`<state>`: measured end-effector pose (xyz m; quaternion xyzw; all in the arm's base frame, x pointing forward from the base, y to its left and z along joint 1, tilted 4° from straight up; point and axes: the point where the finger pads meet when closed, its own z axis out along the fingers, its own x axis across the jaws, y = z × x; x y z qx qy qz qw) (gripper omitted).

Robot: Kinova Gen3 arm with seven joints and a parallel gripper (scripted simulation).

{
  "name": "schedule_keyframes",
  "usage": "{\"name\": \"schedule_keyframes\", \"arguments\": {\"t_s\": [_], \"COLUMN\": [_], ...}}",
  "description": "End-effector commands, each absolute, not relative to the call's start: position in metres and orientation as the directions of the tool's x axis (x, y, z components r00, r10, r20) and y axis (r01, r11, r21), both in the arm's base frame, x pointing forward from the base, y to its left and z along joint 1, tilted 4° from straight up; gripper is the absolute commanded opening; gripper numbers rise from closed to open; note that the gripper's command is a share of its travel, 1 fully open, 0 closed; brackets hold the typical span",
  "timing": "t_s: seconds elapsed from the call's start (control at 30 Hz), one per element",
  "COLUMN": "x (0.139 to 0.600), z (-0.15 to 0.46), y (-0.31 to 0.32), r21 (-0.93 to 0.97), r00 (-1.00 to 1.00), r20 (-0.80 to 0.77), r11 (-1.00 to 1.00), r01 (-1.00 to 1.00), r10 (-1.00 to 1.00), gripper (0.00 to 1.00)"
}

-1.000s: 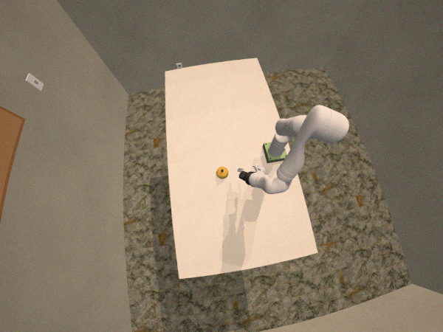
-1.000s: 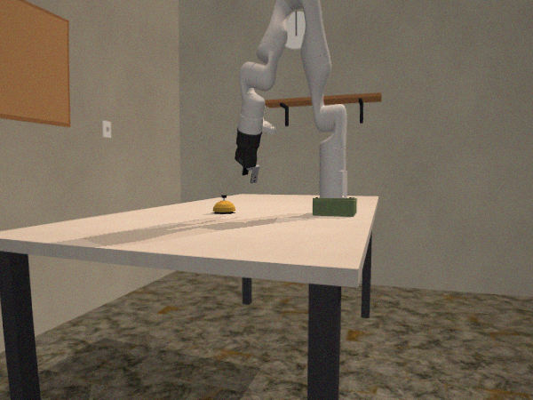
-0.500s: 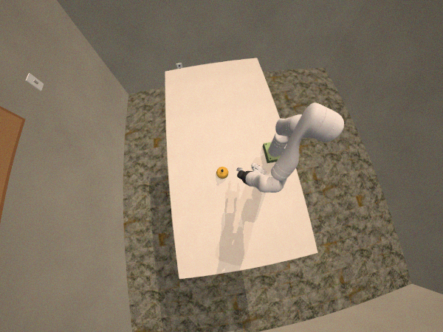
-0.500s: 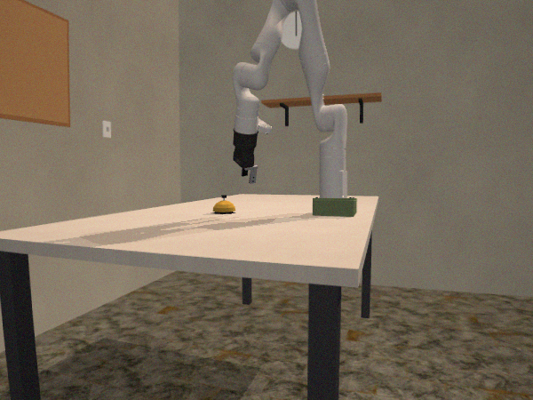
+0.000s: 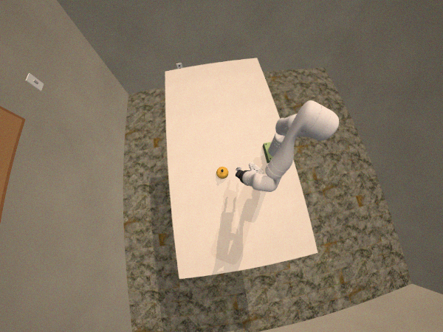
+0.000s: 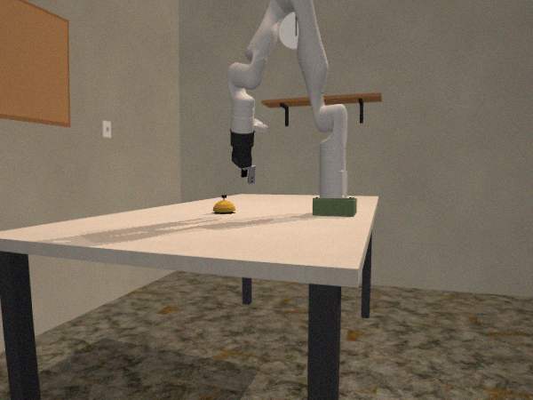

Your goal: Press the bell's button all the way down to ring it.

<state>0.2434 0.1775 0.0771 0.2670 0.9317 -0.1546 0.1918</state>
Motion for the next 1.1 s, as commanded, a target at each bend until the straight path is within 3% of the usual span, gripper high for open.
{"name": "schedule_keyframes", "arguments": {"t_s": [0.0, 1.07], "x": [0.247, 0.264], "z": [0.078, 0.077], "y": [0.176, 0.172], "r21": [-0.182, -0.161], "r00": [-0.777, -0.732], "r20": [-0.439, -0.353], "r11": [0.802, 0.733], "r01": [0.569, 0.661], "r10": [0.452, 0.583], "gripper": [1.0, 1.0]}}
